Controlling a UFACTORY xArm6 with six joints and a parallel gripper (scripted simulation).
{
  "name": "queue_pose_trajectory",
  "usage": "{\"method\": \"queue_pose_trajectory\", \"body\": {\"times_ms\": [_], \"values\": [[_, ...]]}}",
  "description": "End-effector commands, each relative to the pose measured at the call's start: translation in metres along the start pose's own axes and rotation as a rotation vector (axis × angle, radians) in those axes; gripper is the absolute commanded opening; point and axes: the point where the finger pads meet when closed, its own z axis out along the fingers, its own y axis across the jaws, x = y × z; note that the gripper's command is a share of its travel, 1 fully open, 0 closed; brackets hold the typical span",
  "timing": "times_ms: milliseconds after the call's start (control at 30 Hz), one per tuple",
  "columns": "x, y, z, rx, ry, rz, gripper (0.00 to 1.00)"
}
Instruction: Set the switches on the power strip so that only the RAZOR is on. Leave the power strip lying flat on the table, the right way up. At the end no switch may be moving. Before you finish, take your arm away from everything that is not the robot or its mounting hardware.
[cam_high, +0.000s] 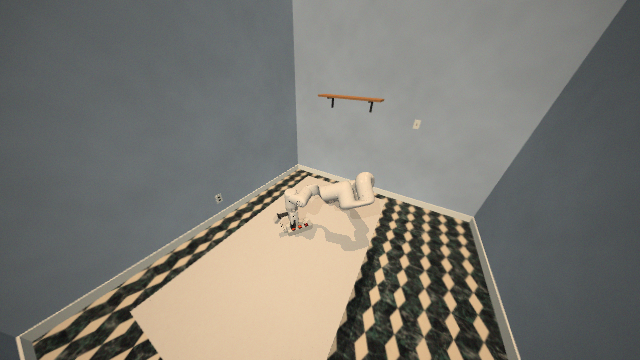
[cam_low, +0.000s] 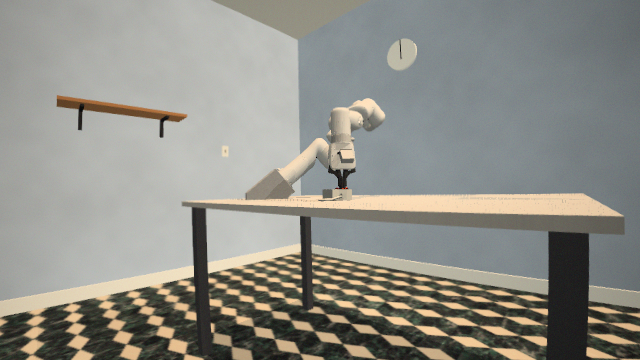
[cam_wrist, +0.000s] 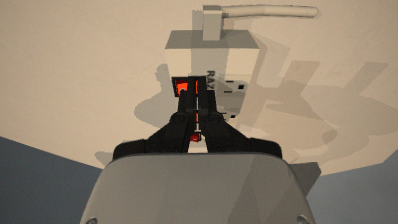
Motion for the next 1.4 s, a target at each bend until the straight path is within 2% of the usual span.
{"method": "queue_pose_trajectory", "body": {"times_ms": [0, 433, 1267, 1367], "values": [[0.001, -0.001, -0.004, 0.0, 0.001, -0.002, 0.0], [0.001, -0.001, -0.036, 0.0, 0.001, -0.002, 0.0], [0.0, -0.001, -0.039, 0.0, 0.001, -0.002, 0.0], [-0.018, -0.008, -0.045, 0.0, 0.001, -0.002, 0.0]]}}
